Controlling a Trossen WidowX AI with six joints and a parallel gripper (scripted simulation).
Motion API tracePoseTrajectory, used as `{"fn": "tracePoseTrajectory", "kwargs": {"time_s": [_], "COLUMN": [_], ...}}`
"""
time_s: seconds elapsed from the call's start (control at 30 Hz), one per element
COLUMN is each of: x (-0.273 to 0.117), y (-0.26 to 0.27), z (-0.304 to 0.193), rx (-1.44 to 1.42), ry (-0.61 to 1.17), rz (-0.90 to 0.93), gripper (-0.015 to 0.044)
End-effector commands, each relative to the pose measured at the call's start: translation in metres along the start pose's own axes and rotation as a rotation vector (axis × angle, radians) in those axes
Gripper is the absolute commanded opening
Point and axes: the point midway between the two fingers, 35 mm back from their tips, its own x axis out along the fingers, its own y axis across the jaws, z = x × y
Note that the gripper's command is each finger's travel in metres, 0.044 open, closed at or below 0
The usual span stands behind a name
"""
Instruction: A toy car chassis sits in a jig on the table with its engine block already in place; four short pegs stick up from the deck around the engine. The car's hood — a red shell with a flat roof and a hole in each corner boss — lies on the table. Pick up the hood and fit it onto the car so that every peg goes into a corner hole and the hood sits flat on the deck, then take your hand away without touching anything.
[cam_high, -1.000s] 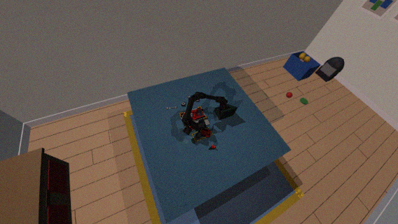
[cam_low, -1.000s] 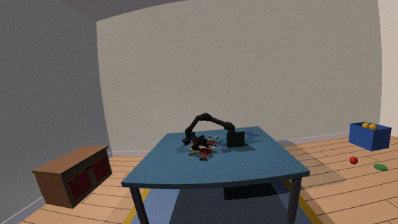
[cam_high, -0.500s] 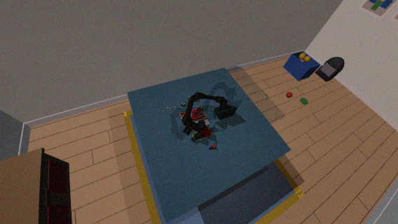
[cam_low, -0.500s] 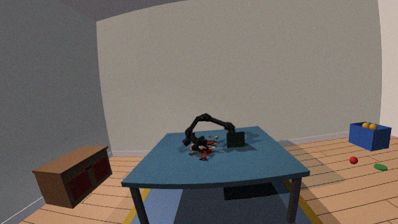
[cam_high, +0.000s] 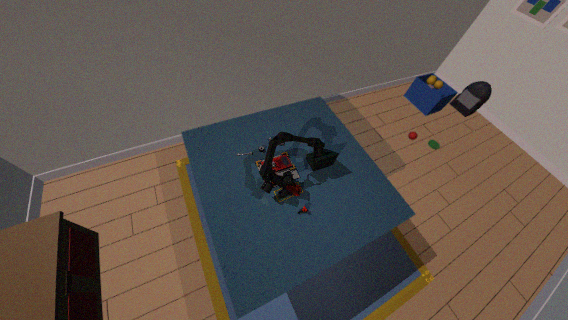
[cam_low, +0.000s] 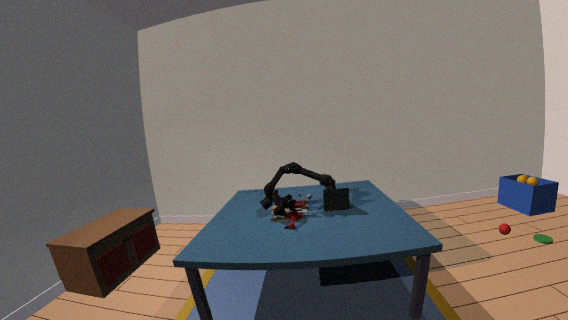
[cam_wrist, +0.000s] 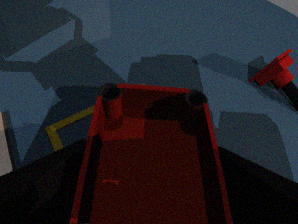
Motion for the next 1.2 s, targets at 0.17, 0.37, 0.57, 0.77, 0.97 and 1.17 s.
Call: {"fn": "tracePoseTrajectory", "kwargs": {"time_s": [0.17,0.37,0.57,0.77,0.97,1.17], "x": [-0.005,-0.031,-0.043,-0.042,-0.042,-0.041], "y": [-0.001,-0.001,0.000,-0.001,-0.001,-0.001], "z": [0.006,0.042,0.061,0.060,0.059,0.059], "rx": [0.000,-0.001,-0.002,0.036,0.185,0.357], "ry": [0.000,-0.001,-0.001,-0.001,-0.002,-0.002], "rz": [-0.001,-0.002,-0.002,-0.002,-0.002,-0.002], "gripper": [0.0196,0.0039,0.0000,0.0000,0.0000,0.0000]}}
